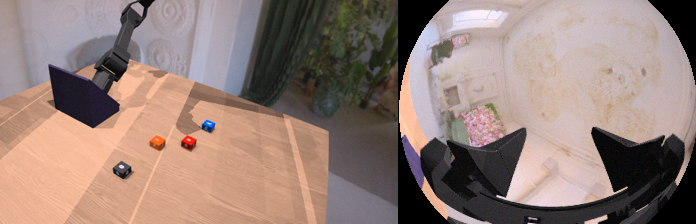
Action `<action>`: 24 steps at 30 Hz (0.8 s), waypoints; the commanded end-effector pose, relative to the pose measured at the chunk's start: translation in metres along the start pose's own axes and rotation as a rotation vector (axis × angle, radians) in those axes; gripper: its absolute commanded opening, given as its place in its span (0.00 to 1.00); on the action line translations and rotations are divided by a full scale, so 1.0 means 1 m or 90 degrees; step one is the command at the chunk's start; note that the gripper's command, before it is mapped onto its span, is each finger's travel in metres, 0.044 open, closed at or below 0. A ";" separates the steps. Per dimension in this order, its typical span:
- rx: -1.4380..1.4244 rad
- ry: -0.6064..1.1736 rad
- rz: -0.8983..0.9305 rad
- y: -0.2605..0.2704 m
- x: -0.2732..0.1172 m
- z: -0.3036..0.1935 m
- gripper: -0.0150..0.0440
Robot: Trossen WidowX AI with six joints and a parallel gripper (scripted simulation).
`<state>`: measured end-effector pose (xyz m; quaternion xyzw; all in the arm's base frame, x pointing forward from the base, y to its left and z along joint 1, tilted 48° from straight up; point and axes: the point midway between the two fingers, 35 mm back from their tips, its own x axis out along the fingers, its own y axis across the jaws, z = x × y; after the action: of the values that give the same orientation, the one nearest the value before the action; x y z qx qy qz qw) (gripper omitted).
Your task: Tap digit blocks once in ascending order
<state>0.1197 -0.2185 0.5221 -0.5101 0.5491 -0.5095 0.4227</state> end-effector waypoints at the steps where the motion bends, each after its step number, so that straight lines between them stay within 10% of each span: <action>1: -0.005 -0.006 0.001 0.001 0.001 0.004 0.93; 24: -0.271 -0.426 0.494 0.292 0.028 0.252 0.93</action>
<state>0.3176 -0.2911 0.2615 -0.5342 0.6064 -0.0763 0.5840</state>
